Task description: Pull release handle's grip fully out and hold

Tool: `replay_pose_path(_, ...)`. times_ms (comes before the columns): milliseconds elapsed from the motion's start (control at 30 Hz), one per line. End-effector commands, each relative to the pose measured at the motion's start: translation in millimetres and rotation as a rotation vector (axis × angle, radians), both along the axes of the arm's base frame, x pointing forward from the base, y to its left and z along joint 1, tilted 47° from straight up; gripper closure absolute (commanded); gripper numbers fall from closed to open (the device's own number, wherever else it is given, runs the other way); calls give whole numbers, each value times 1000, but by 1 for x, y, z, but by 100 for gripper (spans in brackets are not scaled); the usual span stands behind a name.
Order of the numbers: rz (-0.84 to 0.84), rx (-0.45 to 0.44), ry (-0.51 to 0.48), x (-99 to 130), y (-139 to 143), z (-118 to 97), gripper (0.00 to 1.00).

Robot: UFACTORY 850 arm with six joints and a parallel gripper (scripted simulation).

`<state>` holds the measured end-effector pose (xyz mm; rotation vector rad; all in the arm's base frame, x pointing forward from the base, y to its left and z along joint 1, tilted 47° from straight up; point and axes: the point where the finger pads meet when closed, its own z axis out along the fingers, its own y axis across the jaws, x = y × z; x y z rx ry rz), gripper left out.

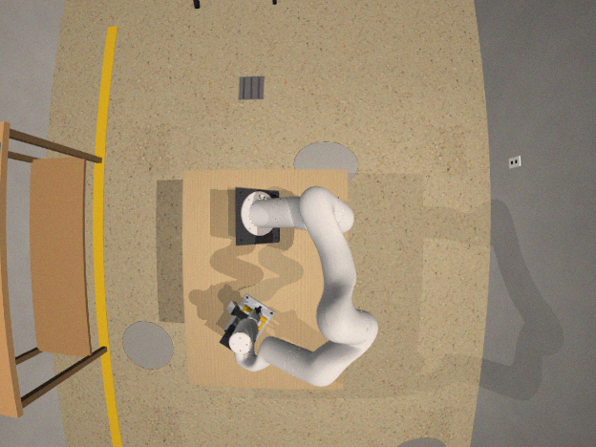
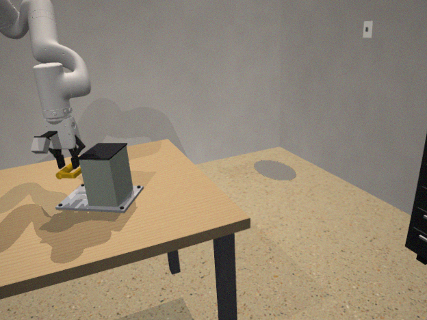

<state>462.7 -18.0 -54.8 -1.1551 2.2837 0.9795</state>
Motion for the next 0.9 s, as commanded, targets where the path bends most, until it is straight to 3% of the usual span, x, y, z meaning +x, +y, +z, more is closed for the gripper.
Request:
replay_pose_path(0,-1,-1,-1,1,4,-4,50)
replay_pose_path(867,-1,-1,-1,2,16,-15,50)
